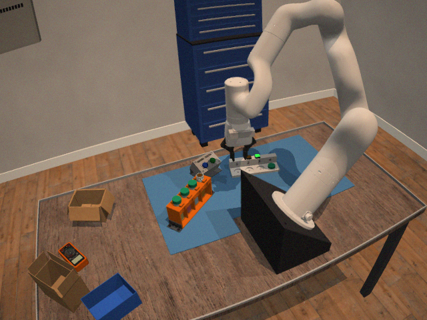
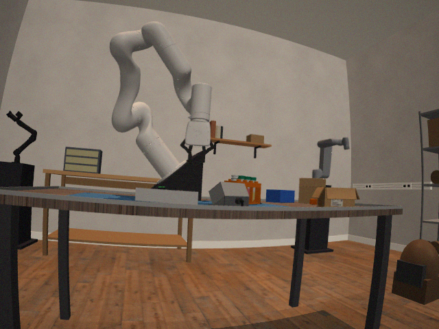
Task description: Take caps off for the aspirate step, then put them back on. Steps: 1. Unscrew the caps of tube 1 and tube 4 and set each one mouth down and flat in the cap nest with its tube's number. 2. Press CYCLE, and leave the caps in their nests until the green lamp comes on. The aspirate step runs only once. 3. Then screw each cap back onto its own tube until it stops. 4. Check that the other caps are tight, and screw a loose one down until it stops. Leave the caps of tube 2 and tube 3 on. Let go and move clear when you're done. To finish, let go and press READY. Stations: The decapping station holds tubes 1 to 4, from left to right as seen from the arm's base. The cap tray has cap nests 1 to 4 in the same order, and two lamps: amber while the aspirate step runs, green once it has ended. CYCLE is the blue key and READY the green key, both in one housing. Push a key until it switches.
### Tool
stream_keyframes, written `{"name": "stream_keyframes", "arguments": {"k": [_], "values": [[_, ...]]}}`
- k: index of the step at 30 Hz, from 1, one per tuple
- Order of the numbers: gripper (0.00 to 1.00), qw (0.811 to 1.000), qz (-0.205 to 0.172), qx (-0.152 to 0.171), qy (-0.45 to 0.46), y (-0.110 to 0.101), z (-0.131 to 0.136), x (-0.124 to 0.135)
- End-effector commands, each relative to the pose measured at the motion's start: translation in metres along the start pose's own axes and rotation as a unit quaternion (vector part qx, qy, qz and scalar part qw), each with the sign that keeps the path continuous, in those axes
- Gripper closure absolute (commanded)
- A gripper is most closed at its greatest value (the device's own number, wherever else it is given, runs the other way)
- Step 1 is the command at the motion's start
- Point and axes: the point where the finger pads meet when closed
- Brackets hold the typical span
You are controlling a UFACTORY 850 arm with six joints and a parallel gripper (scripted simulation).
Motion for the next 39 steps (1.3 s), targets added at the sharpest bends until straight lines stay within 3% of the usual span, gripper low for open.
{"name": "stream_keyframes", "arguments": {"k": [1,5,7,22,31,39], "values": [[0.54,1.000,-0.001,0.002,0.000,-0.001,-0.031,0.015],[0.54,1.000,-0.001,0.002,0.000,-0.001,-0.061,0.028],[0.54,1.000,-0.001,0.002,0.000,-0.001,-0.061,0.028],[0.54,1.000,-0.001,0.002,0.000,-0.001,-0.176,0.078],[0.54,1.000,-0.001,0.002,0.000,-0.001,-0.182,0.080],[0.54,1.000,-0.001,0.002,0.000,0.039,-0.182,0.080]]}}
Point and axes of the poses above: the point where the finger pads meet when closed, its own y axis out along the fingers, its own z axis across the jaws, x = y × z, and after that the axes turned 7 degrees about -y, right-handed
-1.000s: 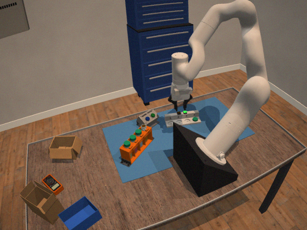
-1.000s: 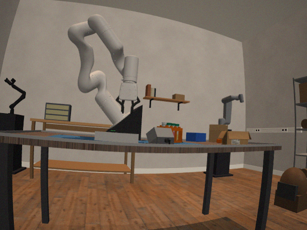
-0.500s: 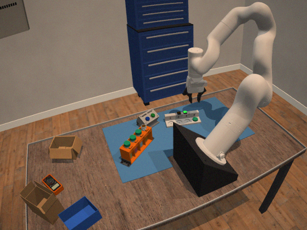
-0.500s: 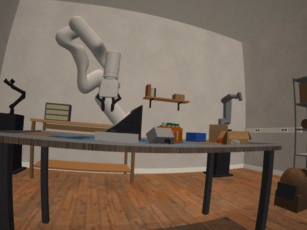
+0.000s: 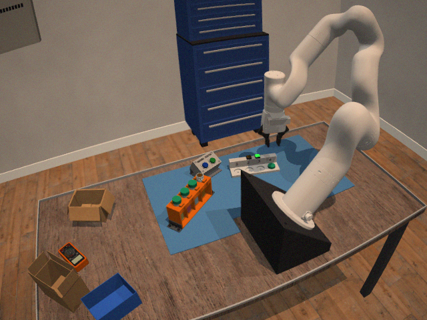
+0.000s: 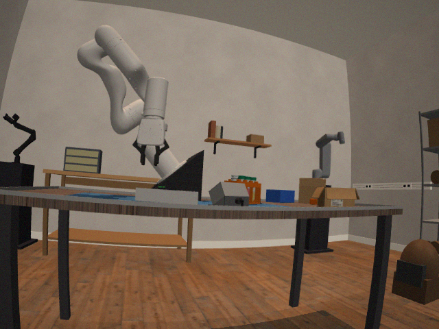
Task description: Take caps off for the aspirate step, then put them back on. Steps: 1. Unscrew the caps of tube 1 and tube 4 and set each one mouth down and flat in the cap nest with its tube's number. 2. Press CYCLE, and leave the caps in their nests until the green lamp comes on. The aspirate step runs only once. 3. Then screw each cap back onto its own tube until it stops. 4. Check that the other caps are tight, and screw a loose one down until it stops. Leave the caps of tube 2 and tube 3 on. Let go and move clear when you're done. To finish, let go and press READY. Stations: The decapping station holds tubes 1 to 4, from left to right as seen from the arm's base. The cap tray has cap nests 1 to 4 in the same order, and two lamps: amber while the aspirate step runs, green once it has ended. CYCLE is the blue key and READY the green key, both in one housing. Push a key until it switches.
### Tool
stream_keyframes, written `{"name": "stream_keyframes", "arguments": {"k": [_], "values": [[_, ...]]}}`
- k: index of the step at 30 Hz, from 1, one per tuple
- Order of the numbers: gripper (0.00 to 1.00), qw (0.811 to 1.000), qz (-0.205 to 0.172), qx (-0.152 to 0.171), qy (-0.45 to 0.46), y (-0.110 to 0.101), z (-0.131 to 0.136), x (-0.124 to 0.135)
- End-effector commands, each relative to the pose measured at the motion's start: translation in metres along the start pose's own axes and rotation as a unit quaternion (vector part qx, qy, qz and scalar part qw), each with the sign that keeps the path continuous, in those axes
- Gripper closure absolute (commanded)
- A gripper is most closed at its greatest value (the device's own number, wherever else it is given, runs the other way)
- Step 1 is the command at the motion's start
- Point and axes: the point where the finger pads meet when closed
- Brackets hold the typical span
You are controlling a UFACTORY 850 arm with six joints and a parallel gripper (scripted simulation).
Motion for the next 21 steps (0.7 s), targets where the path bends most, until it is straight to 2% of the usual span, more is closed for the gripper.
{"name": "stream_keyframes", "arguments": {"k": [1,2,17,19,21], "values": [[0.54,1.000,-0.002,0.000,0.001,0.015,0.000,0.002],[0.54,1.000,-0.002,0.000,0.001,0.015,0.000,0.002],[0.54,1.000,-0.002,0.000,0.001,0.090,0.000,0.003],[0.54,1.000,-0.002,0.000,0.001,0.090,0.000,0.003],[0.54,1.000,-0.002,0.000,0.001,0.100,0.000,0.003]]}}
Point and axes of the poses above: the point where the finger pads meet when closed, its own y axis out along the fingers, its own z axis across the jaws, x = y × z, and after that the axes turned 7 degrees about -y, right-handed
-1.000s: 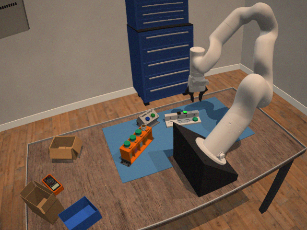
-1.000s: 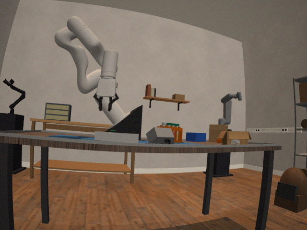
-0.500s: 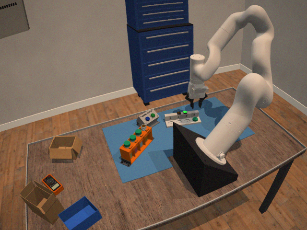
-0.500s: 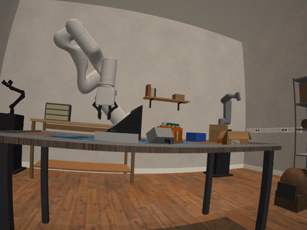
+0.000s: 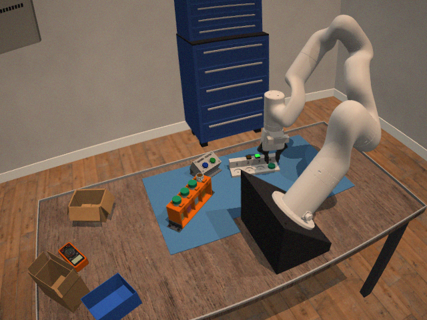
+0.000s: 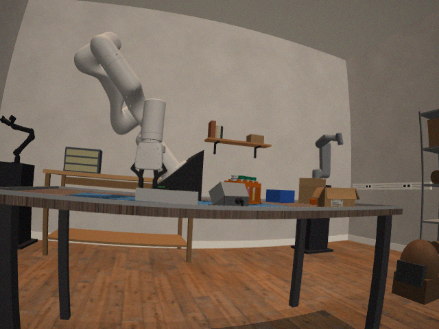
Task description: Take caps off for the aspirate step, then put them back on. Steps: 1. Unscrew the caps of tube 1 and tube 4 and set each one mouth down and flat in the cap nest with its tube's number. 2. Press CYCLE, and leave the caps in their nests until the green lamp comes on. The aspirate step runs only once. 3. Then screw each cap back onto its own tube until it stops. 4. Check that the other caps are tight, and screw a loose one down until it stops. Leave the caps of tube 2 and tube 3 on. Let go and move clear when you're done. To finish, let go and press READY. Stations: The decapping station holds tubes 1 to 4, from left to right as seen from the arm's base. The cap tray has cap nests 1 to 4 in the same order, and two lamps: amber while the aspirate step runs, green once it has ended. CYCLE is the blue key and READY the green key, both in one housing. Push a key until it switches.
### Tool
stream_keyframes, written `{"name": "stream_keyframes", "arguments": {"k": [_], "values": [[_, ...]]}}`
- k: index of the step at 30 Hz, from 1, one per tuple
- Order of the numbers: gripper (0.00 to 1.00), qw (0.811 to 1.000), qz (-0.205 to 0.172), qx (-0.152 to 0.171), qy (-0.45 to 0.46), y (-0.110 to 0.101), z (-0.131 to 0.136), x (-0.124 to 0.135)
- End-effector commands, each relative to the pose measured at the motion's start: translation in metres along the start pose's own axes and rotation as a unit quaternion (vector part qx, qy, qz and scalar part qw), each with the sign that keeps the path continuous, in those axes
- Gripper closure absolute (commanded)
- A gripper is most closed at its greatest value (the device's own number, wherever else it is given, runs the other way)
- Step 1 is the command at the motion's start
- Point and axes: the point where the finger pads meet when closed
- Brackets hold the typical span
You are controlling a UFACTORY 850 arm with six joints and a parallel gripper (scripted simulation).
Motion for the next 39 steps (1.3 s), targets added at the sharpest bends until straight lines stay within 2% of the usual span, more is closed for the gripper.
{"name": "stream_keyframes", "arguments": {"k": [1,35,36,39], "values": [[0.54,1.000,-0.002,0.000,0.001,0.016,0.000,0.002],[0.54,1.000,-0.002,0.000,0.001,0.026,0.000,0.001],[1.00,1.000,-0.002,0.000,0.000,0.026,0.000,0.001],[1.00,1.000,-0.002,0.000,0.001,0.026,0.000,0.001]]}}
Point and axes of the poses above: the point where the finger pads meet when closed, its own y axis out along the fingers, its own z axis across the jaws, x = y × z, and after that the axes turned 7 degrees about -y, right-handed
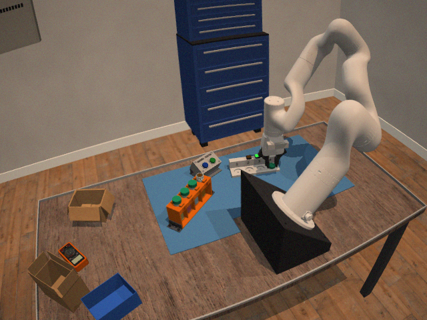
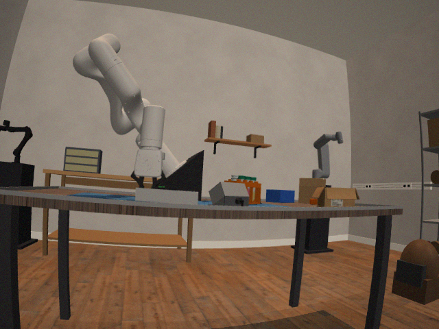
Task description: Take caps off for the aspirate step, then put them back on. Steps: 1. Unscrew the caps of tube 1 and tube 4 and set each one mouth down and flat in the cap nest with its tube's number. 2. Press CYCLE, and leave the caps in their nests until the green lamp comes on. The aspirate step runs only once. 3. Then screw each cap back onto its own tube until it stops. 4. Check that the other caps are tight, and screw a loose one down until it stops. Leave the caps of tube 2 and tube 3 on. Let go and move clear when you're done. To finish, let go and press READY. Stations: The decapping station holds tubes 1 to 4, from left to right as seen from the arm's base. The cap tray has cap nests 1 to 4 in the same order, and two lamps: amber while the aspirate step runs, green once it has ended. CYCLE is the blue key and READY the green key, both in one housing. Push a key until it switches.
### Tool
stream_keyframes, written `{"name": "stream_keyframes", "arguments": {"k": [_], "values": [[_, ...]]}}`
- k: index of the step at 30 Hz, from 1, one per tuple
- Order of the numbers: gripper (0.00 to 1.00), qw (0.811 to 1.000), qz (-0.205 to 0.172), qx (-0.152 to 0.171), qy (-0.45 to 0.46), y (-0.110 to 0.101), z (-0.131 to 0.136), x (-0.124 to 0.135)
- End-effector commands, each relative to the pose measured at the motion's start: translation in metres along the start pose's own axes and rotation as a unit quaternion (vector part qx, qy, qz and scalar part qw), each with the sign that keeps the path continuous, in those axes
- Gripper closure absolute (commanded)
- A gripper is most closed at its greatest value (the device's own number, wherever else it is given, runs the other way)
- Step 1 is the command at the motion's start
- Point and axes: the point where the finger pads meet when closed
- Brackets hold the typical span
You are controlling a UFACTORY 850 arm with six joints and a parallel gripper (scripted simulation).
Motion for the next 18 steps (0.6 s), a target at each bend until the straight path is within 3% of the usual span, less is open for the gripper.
{"name": "stream_keyframes", "arguments": {"k": [1,11,18], "values": [[1.00,1.000,0.000,0.000,0.000,0.000,0.000,0.000],[1.00,1.000,-0.001,0.000,0.000,0.000,0.000,0.000],[1.00,1.000,0.000,0.000,0.000,-0.035,0.000,0.000]]}}
Point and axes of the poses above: the point where the finger pads meet when closed, its own y axis out along the fingers, its own z axis across the jaws, x = y × z, and after that the axes turned 7 degrees about -y, right-handed
